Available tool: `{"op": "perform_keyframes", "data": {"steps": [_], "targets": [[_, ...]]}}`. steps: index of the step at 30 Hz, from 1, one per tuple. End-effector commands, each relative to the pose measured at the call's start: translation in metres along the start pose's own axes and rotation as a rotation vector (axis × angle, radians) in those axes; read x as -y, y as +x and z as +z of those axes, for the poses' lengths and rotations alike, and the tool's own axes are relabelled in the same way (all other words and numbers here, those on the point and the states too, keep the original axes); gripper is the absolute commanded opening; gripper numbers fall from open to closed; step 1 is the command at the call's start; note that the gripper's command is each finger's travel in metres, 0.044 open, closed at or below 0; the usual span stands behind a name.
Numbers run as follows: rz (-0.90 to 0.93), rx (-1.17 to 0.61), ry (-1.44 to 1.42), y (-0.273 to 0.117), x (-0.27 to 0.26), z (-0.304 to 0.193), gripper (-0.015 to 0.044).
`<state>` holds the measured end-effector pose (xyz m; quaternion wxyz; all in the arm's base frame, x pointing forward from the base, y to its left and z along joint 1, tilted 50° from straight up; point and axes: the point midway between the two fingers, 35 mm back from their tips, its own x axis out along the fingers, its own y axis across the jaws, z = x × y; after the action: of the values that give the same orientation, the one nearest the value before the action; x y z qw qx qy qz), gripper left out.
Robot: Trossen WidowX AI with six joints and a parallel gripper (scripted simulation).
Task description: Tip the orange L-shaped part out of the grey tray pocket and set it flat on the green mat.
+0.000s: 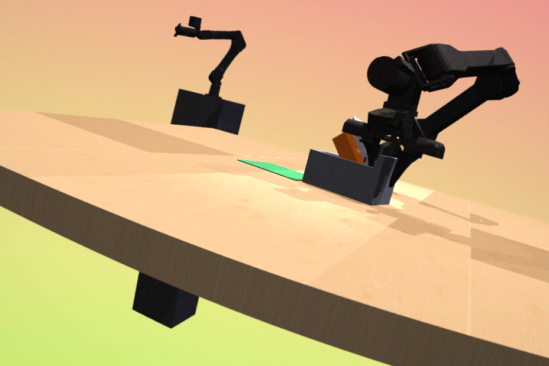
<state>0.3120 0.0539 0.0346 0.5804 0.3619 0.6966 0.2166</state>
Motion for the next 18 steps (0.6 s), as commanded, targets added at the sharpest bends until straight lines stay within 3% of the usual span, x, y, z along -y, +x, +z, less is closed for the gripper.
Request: {"op": "perform_keyframes", "data": {"steps": [1, 18], "targets": [[0.001, -0.004, 0.007, 0.002, 0.001, -0.002, 0.0180], [0.001, -0.003, 0.006, -0.010, -0.009, -0.001, 0.0180]]}}
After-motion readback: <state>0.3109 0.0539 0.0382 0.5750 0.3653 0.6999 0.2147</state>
